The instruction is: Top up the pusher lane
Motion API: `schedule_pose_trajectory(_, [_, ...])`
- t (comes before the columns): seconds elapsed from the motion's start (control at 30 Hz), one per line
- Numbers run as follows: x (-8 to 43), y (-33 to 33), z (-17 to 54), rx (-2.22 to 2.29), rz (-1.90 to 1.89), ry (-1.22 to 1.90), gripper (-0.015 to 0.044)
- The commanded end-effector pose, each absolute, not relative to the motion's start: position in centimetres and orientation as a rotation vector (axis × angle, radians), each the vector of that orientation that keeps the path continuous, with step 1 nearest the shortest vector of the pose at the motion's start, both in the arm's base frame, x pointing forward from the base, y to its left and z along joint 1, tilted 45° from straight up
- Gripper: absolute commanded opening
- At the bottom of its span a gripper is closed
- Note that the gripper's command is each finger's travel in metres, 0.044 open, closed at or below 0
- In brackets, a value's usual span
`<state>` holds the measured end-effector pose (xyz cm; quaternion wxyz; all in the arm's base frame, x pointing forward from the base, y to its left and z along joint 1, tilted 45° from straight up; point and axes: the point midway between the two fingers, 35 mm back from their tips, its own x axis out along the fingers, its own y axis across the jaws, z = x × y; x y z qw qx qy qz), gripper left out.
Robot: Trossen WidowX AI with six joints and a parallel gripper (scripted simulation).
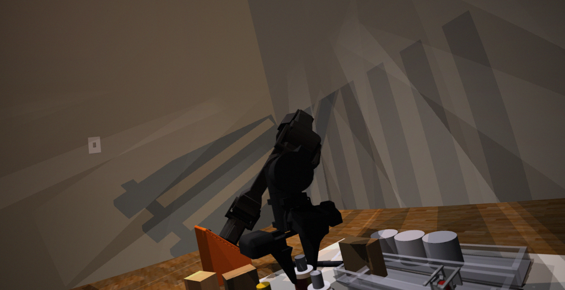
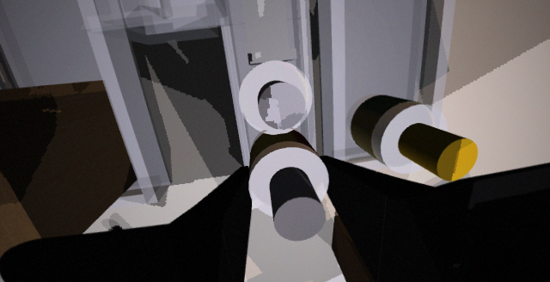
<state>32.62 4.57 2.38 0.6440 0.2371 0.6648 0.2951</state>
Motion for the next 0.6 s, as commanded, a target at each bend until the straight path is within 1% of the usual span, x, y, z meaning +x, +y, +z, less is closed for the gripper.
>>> schedule_pose_trajectory(0.0, [33.18,4.63,2.66,0.544,0.677,1.491,0.0])
schedule_pose_trajectory(0.57, [33.39,4.65,2.67,0.544,0.677,1.491,0.0])
